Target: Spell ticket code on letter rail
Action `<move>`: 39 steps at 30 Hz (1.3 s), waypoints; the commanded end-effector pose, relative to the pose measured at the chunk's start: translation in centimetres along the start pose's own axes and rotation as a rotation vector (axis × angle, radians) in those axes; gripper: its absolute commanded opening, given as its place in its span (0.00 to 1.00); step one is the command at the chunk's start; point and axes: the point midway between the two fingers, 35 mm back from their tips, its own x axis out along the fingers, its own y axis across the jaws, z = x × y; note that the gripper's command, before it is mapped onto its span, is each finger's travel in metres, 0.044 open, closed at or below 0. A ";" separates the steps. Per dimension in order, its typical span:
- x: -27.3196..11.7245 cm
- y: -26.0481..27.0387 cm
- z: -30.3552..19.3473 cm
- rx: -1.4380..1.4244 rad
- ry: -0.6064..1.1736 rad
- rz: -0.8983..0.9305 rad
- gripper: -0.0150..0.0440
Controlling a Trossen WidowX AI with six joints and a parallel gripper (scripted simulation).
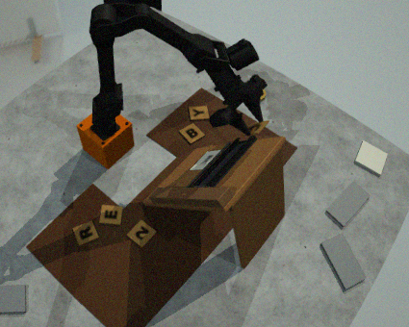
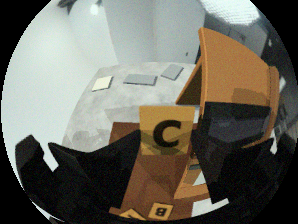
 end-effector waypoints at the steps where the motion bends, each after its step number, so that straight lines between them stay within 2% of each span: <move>1: -0.1 -0.2 0.1 -0.002 -0.001 0.007 0.25; 39: 0.0 -2.1 0.1 -0.004 -0.002 0.005 0.25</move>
